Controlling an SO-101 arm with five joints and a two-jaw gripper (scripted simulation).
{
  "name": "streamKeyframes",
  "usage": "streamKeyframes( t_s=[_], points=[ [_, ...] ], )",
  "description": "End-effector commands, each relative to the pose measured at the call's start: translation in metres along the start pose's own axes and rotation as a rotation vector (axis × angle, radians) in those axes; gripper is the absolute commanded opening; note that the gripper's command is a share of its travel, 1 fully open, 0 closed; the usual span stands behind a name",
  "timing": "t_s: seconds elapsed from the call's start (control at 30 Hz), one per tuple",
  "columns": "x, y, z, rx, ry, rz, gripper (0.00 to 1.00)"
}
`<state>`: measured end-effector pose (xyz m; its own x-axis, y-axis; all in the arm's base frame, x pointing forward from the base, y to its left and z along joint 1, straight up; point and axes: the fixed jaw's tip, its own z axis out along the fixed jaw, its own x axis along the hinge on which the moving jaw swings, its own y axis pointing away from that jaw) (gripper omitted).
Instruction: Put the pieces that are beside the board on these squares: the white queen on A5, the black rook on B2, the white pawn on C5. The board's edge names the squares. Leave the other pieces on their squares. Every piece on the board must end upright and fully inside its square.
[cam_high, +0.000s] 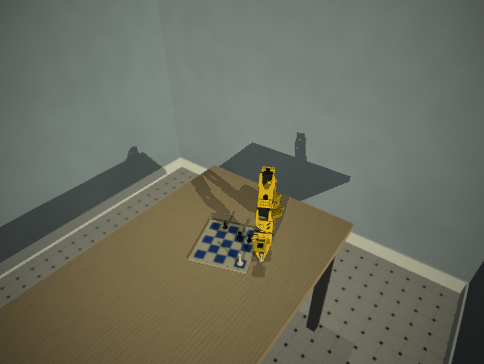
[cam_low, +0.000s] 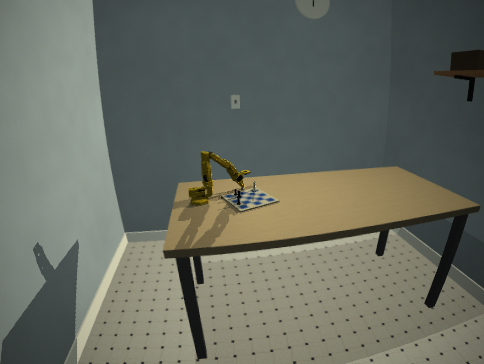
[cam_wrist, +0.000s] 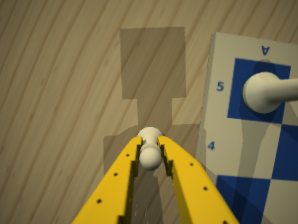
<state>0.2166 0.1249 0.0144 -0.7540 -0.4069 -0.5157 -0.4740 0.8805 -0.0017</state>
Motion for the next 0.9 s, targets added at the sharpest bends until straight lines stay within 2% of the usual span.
streamKeyframes(
  t_s=[0.0, 0.57, 0.87],
  points=[
    [-0.0022, -0.0019, 0.0001, 0.003, -0.008, 0.004, 0.0],
    [-0.0024, -0.002, -0.0002, 0.003, -0.008, 0.004, 0.0],
    [-0.0059, -0.0032, -0.0058, 0.006, -0.008, 0.003, 0.0]
  ],
)
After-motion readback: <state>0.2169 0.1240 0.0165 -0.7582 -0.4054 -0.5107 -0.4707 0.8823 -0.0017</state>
